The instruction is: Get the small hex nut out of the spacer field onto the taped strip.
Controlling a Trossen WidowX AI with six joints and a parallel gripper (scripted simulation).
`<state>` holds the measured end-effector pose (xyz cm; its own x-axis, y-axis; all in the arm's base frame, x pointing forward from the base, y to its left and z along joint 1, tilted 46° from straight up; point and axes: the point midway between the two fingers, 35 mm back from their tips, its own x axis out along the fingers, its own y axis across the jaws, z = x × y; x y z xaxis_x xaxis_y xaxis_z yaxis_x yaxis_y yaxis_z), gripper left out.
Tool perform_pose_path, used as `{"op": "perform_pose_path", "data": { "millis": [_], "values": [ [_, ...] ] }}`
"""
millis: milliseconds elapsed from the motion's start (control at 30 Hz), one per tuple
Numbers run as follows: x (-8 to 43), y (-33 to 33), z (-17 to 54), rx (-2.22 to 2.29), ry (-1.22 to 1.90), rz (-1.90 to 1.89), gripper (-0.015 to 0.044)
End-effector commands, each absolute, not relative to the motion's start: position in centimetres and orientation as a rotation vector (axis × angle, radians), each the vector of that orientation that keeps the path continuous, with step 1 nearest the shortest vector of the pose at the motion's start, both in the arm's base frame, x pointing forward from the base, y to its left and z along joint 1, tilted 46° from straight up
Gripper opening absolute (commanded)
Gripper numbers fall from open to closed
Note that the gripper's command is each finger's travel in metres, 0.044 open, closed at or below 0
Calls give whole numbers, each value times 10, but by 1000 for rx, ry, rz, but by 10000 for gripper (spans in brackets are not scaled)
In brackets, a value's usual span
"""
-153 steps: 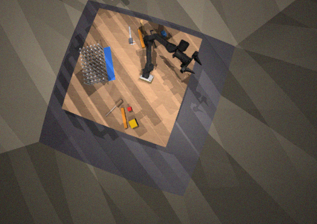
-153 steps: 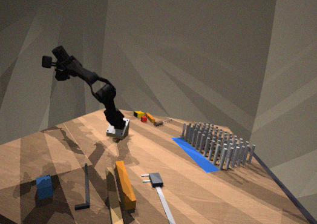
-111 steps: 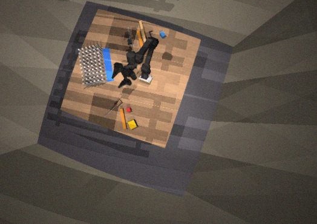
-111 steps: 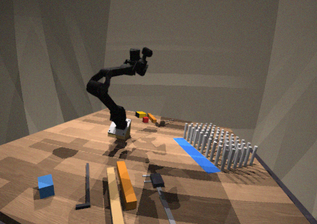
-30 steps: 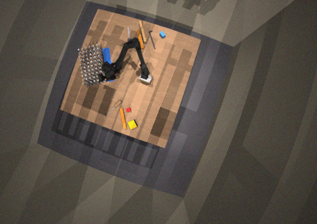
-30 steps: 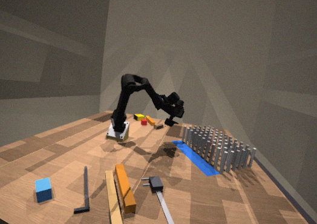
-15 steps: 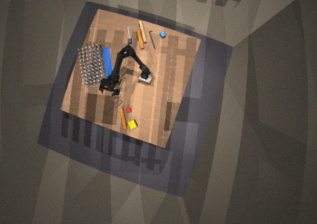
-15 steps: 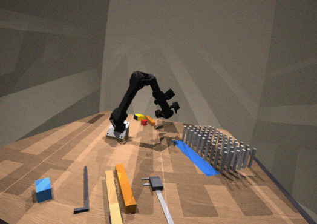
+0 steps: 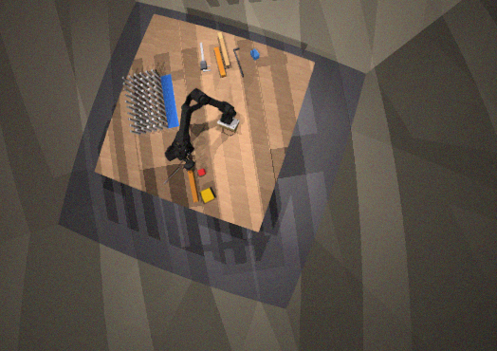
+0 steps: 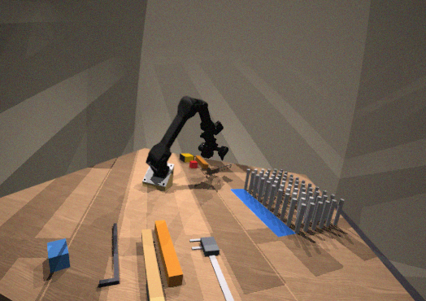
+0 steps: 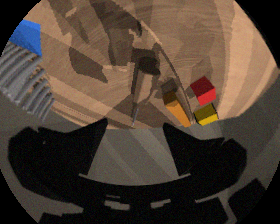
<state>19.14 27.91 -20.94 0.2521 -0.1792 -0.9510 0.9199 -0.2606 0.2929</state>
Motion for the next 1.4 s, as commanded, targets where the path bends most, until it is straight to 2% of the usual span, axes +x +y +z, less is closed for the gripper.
{"op": "perform_pose_path", "data": {
  "millis": [0, 500, 967, 1367],
  "values": [
    [183, 275, -219, 1454, 679, -1313, 440],
    [183, 275, -218, 1397, 724, -1286, 440],
    [187, 277, -216, 251, 1346, -574, 440],
    [190, 277, -211, -610, 1586, 198, 440]
  ]
}}
